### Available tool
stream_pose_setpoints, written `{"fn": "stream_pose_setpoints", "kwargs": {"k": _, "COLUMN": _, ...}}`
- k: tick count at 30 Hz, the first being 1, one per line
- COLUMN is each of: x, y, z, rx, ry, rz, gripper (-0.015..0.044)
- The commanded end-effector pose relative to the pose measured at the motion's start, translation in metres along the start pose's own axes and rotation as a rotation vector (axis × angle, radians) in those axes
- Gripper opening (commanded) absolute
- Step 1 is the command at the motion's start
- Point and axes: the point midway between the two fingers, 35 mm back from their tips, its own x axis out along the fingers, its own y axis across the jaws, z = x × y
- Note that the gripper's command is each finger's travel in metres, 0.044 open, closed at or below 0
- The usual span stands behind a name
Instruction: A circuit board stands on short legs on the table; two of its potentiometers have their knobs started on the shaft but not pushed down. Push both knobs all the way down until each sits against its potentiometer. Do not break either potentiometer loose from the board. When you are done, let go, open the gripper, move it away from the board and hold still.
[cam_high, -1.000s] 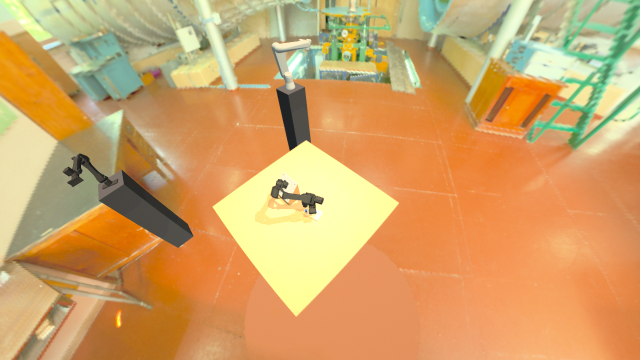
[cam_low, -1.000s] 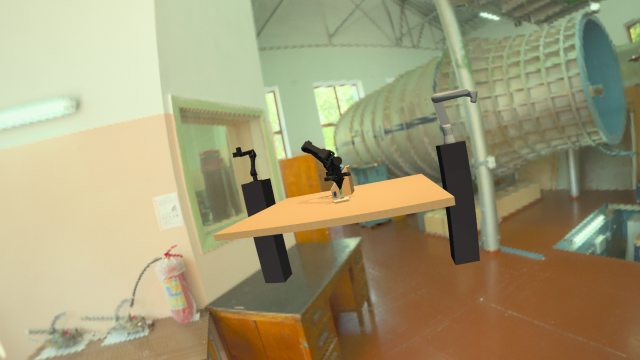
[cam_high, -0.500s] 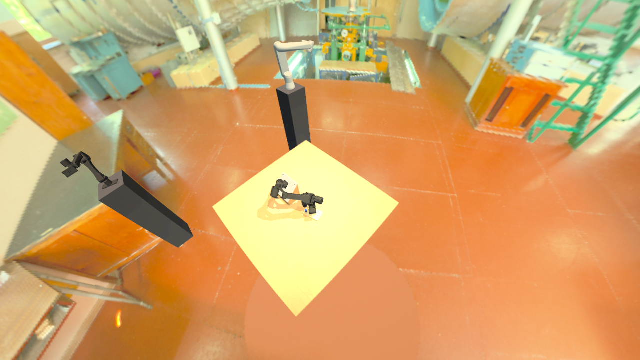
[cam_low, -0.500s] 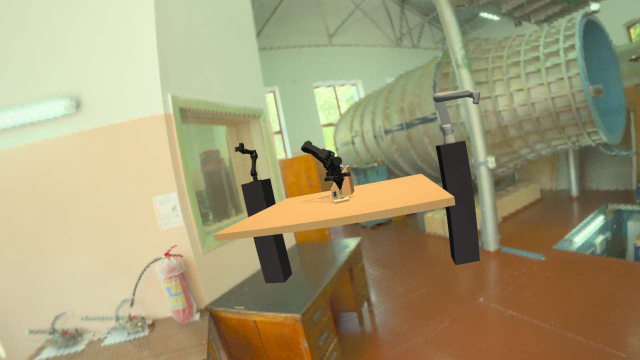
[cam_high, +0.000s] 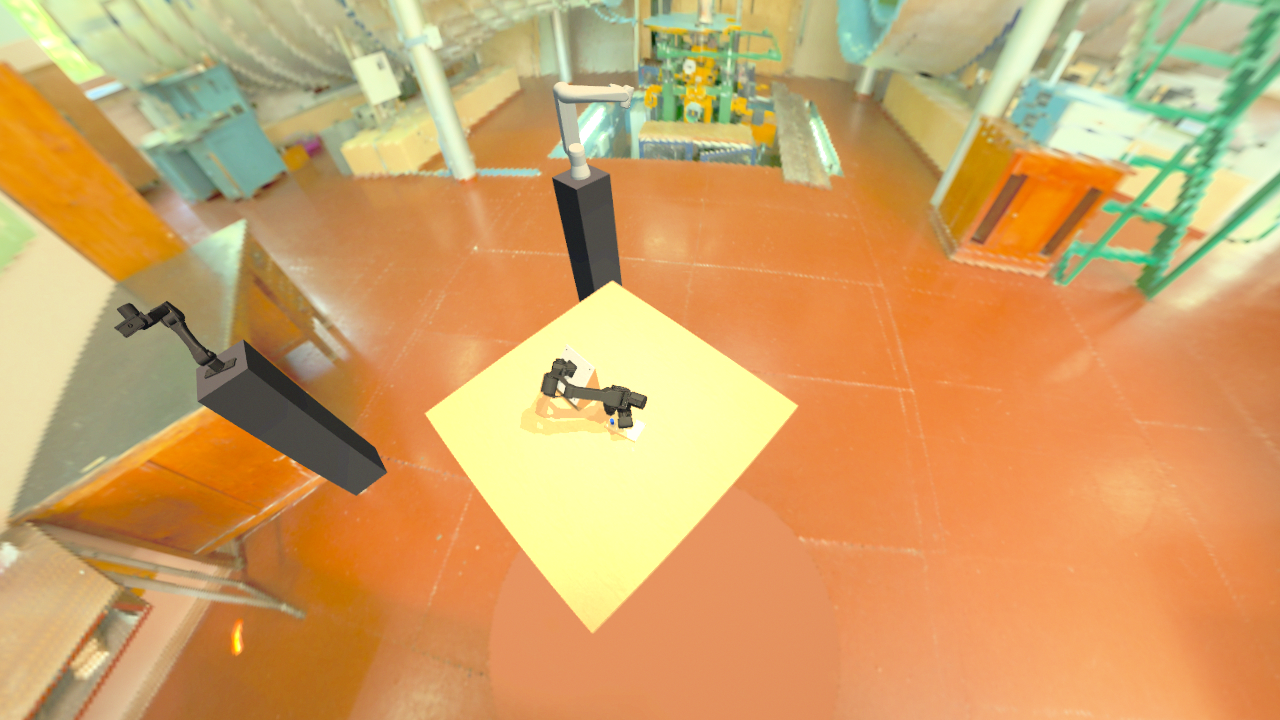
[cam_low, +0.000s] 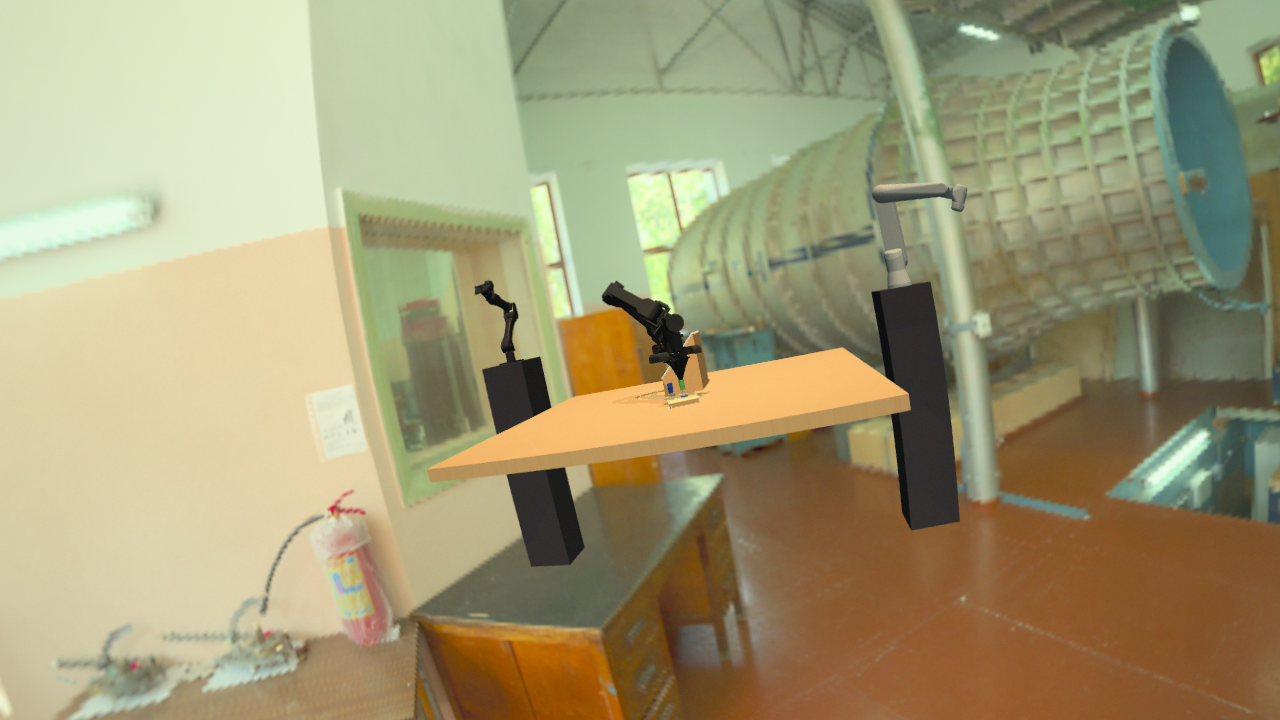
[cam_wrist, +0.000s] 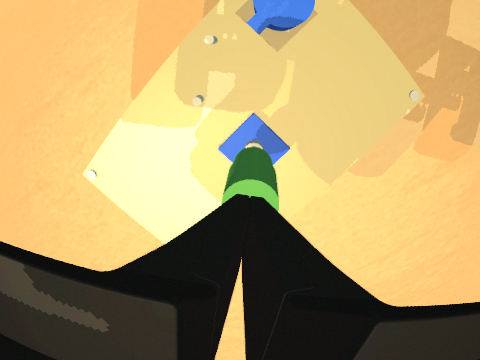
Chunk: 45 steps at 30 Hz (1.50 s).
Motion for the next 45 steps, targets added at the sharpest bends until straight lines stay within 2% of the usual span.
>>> {"fn": "stream_pose_setpoints", "kwargs": {"k": 1, "x": 0.0159, "y": 0.0012, "z": 0.0015, "rx": 0.015, "ry": -0.017, "rz": -0.009, "gripper": 0.0}}
{"fn": "stream_pose_setpoints", "kwargs": {"k": 45, "x": 0.0242, "y": 0.0012, "z": 0.0017, "rx": 0.015, "ry": -0.017, "rz": -0.009, "gripper": 0.0}}
